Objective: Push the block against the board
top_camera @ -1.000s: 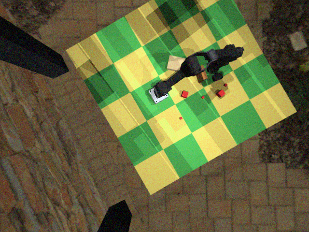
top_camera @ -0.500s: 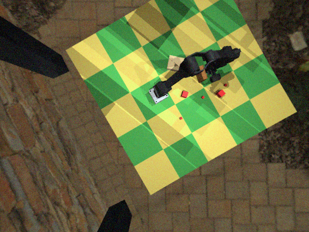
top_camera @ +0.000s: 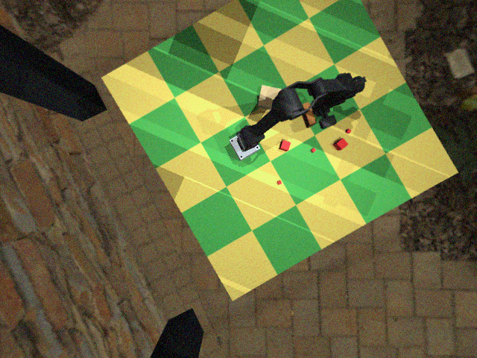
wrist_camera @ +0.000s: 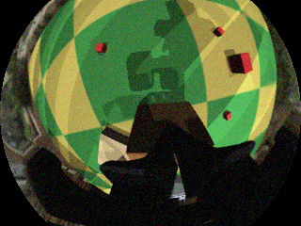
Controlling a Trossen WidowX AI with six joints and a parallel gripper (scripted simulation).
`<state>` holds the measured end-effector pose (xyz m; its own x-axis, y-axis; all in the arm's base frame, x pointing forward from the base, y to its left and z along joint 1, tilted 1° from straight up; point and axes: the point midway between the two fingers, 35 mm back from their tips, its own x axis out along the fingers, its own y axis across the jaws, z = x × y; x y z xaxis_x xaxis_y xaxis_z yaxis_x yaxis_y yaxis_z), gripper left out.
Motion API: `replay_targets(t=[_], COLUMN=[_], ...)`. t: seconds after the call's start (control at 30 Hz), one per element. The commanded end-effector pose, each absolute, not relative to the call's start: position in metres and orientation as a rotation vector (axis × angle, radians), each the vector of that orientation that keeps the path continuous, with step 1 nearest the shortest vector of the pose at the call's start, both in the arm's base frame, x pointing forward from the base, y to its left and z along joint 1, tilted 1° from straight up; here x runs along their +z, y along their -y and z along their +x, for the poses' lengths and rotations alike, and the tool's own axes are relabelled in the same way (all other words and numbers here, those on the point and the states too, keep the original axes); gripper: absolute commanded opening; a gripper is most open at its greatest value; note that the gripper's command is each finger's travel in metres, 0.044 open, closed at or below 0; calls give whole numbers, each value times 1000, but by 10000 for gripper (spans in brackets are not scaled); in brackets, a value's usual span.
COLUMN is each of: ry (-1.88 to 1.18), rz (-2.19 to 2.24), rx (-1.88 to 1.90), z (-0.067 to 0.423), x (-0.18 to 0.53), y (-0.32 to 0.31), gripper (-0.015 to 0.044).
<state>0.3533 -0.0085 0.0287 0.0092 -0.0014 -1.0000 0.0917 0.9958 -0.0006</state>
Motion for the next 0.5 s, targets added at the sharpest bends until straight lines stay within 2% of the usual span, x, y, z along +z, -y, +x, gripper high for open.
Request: replay_targets(t=[0.0, 0.47], ry=[-1553, -1555], rz=[73, 73], rx=[-76, -76], z=[347, 329], x=[31, 29], y=[8, 6], gripper=[0, 0])
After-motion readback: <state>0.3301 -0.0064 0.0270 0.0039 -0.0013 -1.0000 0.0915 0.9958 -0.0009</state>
